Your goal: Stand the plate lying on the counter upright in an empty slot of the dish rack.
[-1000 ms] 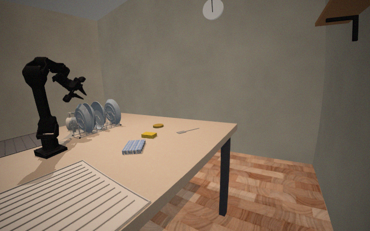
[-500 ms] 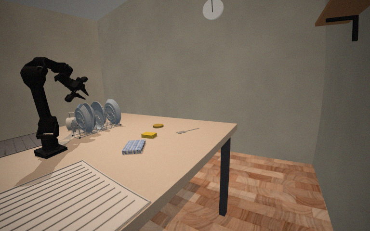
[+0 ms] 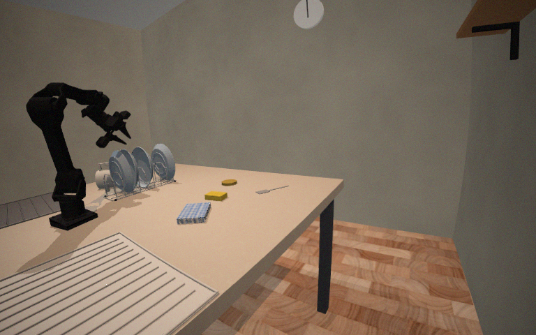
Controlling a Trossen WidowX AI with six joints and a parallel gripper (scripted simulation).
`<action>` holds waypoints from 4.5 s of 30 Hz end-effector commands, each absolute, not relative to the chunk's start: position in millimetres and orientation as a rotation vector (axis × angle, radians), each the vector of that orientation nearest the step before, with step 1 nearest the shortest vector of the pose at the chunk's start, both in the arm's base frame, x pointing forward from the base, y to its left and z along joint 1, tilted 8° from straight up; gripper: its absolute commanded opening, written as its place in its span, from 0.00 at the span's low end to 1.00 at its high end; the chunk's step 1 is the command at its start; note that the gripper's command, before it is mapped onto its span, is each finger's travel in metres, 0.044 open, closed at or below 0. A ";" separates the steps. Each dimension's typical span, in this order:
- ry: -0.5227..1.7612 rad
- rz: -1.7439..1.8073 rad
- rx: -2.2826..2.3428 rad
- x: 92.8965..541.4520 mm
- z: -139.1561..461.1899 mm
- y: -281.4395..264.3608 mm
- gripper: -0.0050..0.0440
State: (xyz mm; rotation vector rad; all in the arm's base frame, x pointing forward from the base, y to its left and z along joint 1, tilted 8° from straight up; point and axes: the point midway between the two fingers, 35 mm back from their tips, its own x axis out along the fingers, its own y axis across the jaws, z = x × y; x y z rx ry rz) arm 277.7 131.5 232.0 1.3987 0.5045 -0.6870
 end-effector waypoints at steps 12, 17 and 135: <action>0.517 -0.692 1.403 279.2 234.0 114.7 0.40; 0.520 -0.695 1.404 279.7 234.7 108.1 0.40; 0.502 -0.664 1.387 258.4 338.5 3.6 0.40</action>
